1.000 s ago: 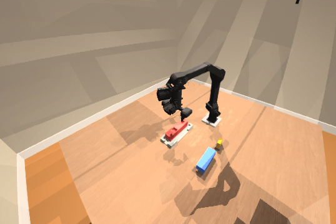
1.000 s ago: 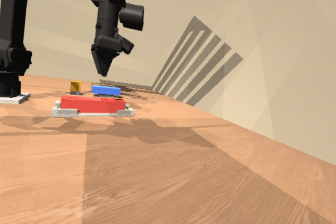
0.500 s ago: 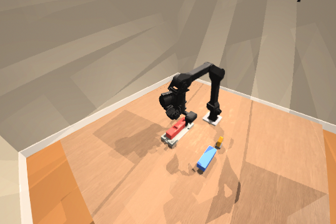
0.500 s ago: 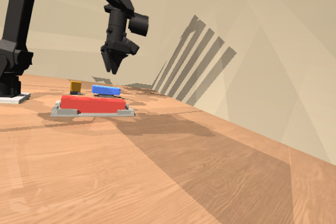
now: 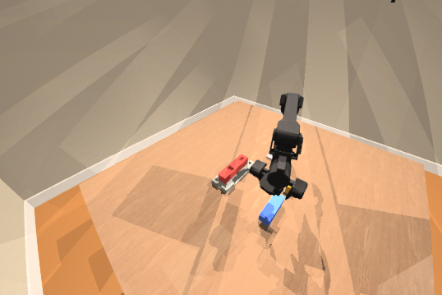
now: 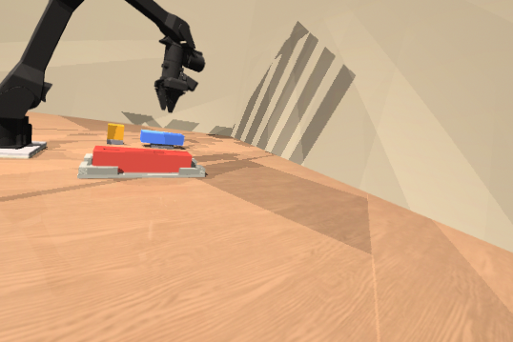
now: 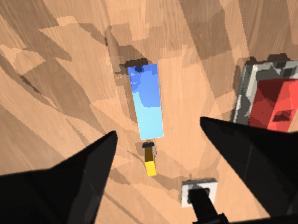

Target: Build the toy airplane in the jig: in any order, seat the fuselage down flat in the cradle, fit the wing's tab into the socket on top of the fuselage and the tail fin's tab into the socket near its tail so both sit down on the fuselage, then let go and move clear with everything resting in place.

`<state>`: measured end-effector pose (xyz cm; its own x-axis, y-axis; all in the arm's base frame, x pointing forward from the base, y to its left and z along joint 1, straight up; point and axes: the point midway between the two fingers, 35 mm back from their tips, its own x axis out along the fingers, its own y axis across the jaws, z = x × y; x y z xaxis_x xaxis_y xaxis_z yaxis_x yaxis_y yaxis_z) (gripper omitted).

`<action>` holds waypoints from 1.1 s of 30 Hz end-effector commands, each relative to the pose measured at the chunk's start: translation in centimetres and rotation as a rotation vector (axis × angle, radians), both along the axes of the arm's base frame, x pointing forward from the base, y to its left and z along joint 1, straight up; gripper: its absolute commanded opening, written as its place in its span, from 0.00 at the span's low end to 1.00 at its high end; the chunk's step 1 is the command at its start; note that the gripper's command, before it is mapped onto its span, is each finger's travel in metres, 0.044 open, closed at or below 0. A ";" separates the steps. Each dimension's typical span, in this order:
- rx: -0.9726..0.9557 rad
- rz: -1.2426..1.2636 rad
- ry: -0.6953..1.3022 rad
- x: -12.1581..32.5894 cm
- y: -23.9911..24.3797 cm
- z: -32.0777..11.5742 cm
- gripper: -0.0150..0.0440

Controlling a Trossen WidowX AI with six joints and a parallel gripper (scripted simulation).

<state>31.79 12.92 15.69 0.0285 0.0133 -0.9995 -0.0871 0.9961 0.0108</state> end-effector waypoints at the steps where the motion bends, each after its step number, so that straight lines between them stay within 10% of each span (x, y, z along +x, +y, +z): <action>1: 0.002 -0.026 -0.001 0.0 0.8 0.0 1.00; 33: 0.002 -0.026 -0.001 0.3 1.0 -8.0 1.00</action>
<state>32.22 13.89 8.50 0.0369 0.0157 -0.9992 -0.0648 0.9978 0.0133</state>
